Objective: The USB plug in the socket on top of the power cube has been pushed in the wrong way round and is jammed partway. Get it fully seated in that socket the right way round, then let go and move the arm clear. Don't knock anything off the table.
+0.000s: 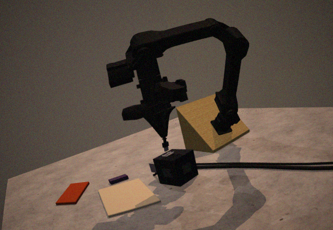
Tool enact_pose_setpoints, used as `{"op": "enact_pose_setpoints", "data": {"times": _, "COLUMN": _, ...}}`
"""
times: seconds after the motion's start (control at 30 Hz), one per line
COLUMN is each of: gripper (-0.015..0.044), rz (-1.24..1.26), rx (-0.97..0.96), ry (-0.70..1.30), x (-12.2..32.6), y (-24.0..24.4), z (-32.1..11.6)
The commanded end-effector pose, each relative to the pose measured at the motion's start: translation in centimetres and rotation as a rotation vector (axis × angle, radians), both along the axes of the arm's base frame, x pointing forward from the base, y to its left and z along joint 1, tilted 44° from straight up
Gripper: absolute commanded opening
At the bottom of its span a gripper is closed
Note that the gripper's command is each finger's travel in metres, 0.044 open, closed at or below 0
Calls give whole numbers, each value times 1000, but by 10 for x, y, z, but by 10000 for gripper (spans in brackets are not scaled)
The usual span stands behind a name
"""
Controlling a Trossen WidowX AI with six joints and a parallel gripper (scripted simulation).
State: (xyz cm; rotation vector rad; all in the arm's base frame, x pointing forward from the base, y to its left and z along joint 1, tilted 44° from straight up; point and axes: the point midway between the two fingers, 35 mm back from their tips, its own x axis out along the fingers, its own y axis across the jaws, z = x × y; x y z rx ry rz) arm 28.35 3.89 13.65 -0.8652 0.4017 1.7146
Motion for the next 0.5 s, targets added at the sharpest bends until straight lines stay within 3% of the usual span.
{"op": "enact_pose_setpoints", "data": {"times": 0.0, "gripper": 0, "rz": -5, "rx": 3, "ry": 3, "x": 0, "y": 1, "z": -1}}
{"op": "enact_pose_setpoints", "data": {"times": 0.47, "gripper": 0, "rz": -9, "rx": 2, "ry": 8, "x": -1, "y": 3, "z": -1}}
